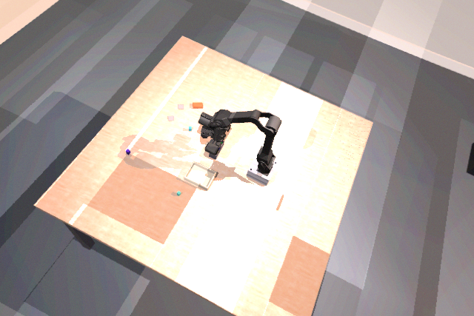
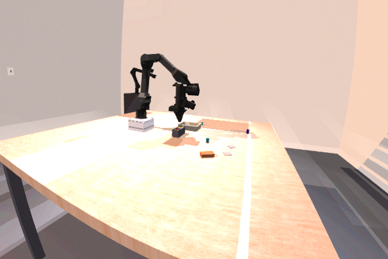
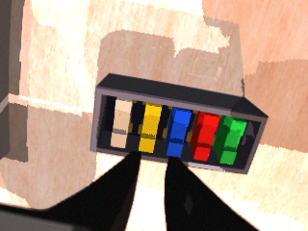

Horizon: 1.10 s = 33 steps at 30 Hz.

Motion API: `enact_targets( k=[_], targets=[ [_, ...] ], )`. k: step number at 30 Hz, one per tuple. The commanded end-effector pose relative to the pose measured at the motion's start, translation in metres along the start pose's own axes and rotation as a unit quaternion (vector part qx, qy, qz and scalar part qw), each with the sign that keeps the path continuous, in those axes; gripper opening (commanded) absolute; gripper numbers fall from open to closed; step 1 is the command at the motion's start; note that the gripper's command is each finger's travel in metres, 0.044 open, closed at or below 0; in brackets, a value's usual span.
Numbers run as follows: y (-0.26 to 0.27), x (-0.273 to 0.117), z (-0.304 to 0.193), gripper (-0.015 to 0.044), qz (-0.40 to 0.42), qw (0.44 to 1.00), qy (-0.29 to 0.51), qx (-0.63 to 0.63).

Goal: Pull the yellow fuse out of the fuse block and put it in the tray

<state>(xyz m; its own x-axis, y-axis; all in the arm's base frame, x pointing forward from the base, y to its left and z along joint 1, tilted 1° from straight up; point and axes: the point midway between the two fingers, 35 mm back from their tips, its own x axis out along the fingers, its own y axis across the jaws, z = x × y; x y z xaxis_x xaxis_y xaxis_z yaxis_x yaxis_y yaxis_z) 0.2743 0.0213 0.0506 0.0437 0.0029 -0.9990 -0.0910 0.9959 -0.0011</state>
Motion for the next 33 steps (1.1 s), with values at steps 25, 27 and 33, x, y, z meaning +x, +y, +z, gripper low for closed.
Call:
enact_targets(
  k=[25, 27, 33],
  targets=[
    [0.002, 0.026, 0.001, 0.006, 0.002, 1.0, 0.002, 0.001],
    [0.002, 0.028, 0.001, 0.006, 0.002, 1.0, 0.002, 0.001],
    [0.002, 0.031, 0.0, 0.006, 0.002, 1.0, 0.002, 0.001]
  ],
)
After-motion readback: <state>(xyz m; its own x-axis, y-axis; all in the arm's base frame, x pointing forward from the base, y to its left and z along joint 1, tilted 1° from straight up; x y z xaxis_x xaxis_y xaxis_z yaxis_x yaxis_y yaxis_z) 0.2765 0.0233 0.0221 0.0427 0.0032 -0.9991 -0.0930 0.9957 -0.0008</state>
